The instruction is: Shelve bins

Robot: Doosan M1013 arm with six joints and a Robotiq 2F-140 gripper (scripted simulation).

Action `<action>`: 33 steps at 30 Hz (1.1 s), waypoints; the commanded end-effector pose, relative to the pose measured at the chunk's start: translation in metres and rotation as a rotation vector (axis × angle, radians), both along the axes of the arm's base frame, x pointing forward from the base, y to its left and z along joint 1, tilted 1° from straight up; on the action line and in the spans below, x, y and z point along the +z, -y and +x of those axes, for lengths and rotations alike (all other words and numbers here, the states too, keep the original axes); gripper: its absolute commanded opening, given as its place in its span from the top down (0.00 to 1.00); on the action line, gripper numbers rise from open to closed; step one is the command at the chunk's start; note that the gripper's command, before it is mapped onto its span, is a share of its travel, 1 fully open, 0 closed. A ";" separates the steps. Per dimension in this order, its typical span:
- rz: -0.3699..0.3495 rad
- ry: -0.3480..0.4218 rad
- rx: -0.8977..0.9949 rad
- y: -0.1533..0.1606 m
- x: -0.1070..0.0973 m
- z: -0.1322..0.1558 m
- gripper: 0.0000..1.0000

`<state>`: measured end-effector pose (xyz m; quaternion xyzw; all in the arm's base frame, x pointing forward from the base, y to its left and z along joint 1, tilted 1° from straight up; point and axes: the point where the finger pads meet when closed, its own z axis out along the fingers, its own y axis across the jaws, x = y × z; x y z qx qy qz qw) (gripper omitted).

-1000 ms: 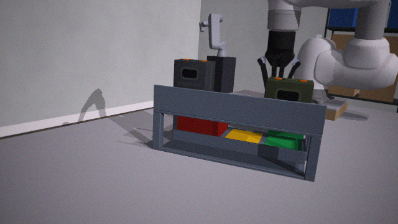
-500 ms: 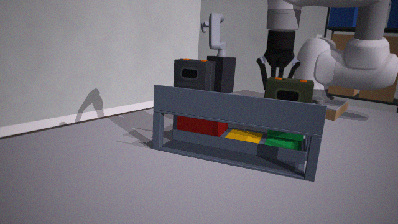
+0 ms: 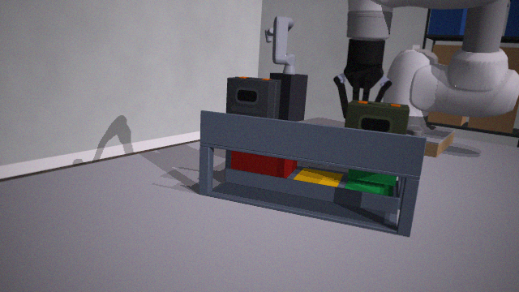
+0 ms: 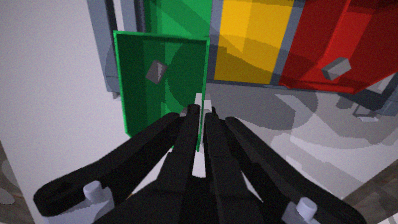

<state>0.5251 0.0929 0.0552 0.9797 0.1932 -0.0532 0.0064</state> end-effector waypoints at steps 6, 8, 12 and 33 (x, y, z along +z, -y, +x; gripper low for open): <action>0.000 0.000 0.000 -0.003 0.000 0.006 0.90; 0.000 0.000 0.000 -0.003 0.000 0.008 0.90; 0.000 0.000 0.000 -0.004 0.000 0.010 0.90; 0.000 0.000 0.000 -0.006 0.000 0.016 0.90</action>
